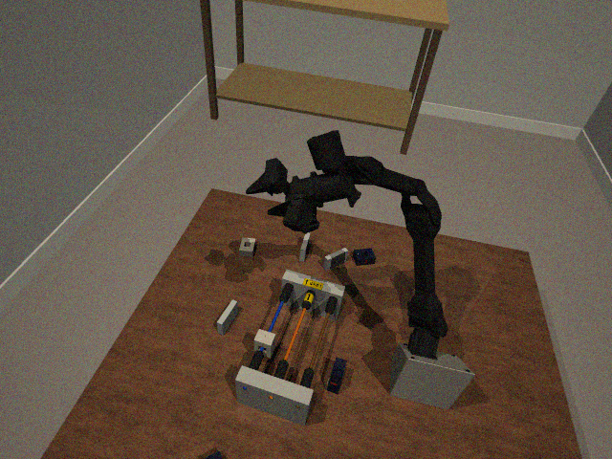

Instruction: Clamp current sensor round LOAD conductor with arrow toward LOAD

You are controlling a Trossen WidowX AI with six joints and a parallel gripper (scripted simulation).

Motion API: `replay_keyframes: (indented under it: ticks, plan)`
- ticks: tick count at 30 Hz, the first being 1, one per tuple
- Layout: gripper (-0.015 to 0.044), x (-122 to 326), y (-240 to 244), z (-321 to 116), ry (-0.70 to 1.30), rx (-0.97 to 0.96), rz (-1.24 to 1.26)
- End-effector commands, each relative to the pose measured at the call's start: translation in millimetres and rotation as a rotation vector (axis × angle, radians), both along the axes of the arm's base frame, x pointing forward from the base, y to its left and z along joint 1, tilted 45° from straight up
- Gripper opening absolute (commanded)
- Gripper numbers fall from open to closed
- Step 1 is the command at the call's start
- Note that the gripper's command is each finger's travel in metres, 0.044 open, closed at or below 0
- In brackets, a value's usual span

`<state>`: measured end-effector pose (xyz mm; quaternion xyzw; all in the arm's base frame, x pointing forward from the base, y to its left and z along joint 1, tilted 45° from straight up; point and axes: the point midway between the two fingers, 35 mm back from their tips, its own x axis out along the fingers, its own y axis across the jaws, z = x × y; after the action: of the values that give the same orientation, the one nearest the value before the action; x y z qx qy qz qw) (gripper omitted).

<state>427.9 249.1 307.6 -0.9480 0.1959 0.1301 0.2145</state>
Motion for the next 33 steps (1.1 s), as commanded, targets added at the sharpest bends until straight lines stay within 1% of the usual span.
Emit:
replay_keyframes:
  ticks: [1,7,13,21,28,30,33]
  plan:
    - [0.0440,4.8,-65.8,12.3,-0.154,0.578,-0.133]
    - [0.0440,-3.1,-118.3,20.3,-0.286,1.035,-0.233]
    - [0.0440,-21.8,-165.1,25.5,-0.410,1.484,-0.304]
    - [0.0440,-60.8,-215.3,26.0,-0.535,2.069,-0.339]
    - [0.0440,-102.5,-244.5,18.2,-0.566,2.545,-0.309]
    - [0.0440,-111.3,-248.7,15.5,-0.560,2.636,-0.297]
    - [0.0440,-112.1,-249.1,15.2,-0.560,2.645,-0.296]
